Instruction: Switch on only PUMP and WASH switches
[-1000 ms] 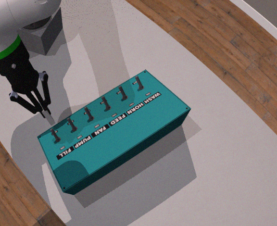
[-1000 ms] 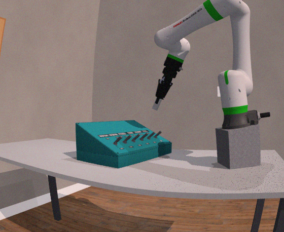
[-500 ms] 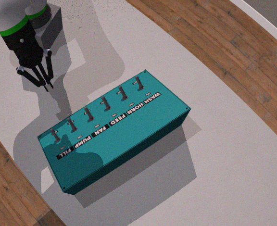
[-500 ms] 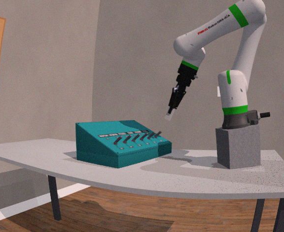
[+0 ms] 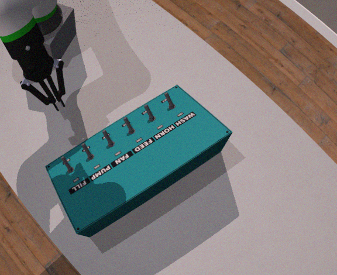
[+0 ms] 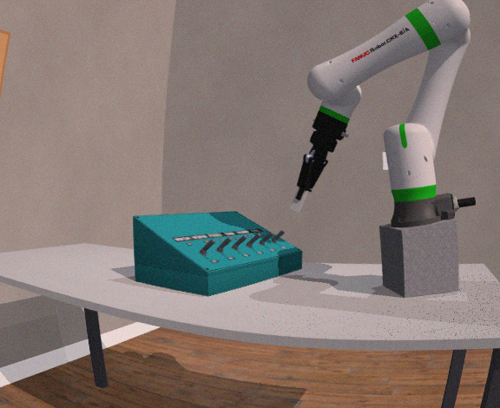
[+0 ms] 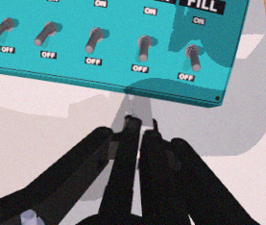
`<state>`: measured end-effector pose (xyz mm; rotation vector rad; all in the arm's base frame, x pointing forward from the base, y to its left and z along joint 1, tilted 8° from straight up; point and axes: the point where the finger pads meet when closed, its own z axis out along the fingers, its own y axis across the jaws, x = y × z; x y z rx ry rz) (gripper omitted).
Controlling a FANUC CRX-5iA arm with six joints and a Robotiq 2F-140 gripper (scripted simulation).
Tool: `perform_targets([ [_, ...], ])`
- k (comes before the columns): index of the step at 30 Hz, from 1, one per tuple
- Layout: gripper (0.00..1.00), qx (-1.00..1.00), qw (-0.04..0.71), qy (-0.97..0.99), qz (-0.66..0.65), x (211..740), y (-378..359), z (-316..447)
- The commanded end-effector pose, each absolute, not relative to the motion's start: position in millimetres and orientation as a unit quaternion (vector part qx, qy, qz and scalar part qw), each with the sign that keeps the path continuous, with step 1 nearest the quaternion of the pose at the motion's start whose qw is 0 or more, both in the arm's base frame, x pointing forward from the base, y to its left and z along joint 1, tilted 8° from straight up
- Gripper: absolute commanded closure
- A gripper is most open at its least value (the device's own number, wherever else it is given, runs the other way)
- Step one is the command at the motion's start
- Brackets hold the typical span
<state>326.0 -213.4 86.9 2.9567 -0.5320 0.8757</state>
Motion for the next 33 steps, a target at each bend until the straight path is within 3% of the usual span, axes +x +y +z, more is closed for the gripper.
perform_targets([
  [1,1.0,0.945,0.006,-0.17,0.28,326.1,-213.5,87.1],
  [33,1.0,0.945,0.006,-0.17,0.28,336.2,-215.2,71.2],
])
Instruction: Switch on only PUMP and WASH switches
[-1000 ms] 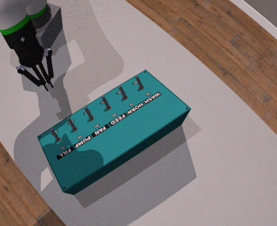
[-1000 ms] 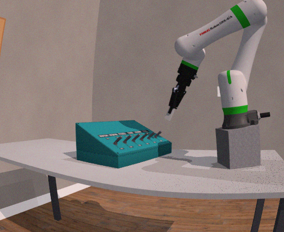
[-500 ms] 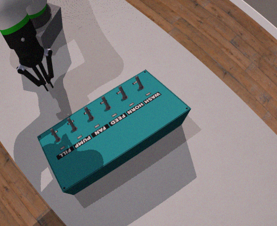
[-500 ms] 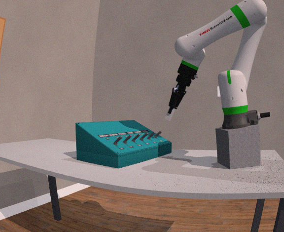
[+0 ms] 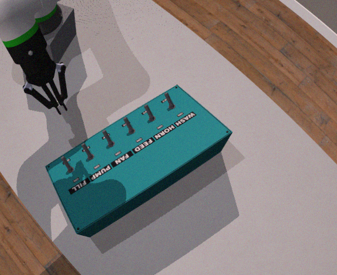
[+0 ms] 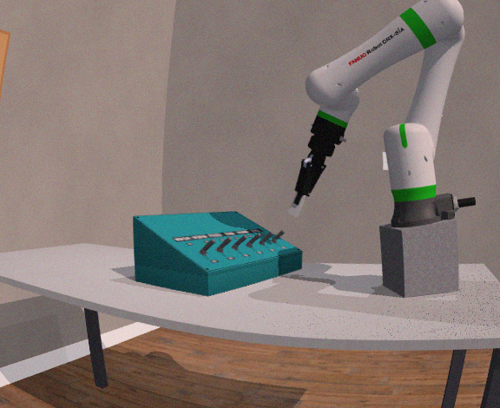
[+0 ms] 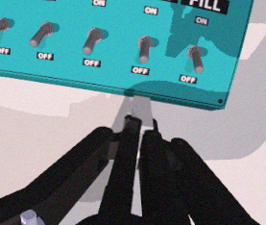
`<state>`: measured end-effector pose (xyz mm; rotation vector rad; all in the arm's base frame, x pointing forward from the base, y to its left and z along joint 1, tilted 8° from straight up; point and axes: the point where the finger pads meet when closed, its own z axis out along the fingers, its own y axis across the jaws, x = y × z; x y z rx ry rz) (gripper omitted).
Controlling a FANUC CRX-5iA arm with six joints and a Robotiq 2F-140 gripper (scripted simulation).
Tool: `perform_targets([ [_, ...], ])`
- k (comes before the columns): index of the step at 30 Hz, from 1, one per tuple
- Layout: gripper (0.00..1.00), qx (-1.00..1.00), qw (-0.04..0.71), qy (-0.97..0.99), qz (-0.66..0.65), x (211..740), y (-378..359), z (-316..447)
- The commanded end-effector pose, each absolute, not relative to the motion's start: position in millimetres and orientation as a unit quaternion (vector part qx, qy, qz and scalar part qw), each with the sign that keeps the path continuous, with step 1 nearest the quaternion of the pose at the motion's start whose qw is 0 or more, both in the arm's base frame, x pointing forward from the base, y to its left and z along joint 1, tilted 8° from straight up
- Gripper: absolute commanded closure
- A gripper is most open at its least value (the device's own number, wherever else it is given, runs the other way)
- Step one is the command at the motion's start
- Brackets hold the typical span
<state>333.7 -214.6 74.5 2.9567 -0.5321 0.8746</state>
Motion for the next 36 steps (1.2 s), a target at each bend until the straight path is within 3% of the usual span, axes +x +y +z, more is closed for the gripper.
perform_targets([
  [1,1.0,0.945,0.006,-0.17,0.28,337.5,-215.4,69.0],
  [36,1.0,0.945,0.006,-0.17,0.28,379.0,-222.2,3.0],
])
